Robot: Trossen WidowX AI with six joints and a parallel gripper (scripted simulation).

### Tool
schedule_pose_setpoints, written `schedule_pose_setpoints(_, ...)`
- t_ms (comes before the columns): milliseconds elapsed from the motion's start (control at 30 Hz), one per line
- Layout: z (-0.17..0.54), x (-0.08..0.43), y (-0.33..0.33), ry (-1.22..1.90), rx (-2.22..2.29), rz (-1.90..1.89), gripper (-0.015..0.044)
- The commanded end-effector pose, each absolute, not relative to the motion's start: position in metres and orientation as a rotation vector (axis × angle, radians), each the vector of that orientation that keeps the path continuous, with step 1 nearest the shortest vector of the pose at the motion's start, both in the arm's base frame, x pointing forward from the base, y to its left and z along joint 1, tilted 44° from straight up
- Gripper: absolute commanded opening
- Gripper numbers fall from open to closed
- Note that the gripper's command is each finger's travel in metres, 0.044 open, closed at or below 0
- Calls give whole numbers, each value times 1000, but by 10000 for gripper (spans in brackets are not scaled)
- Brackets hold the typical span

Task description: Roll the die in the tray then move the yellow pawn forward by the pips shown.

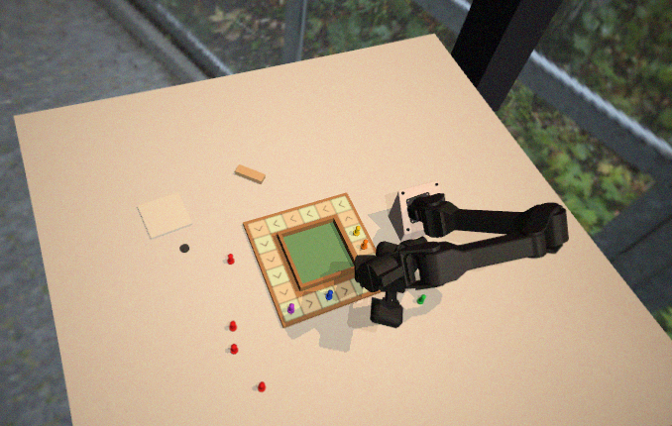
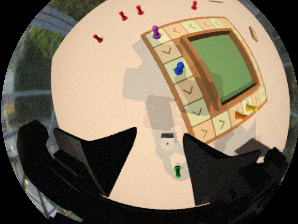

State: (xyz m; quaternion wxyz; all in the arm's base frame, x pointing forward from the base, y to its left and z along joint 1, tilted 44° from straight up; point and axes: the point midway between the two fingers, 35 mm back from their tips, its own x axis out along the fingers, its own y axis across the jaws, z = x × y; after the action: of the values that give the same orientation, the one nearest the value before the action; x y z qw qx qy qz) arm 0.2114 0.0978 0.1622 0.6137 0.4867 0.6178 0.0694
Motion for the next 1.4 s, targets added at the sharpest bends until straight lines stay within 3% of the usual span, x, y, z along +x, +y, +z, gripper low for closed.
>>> schedule_pose_setpoints(0, 156, 177, 123, 1539, 919, 304, 275)
schedule_pose_setpoints(1300, 116, 178, 157, 1544, 911, 314, 275)
schedule_pose_setpoints(1367, 116, 178, 157, 1544, 911, 314, 222)
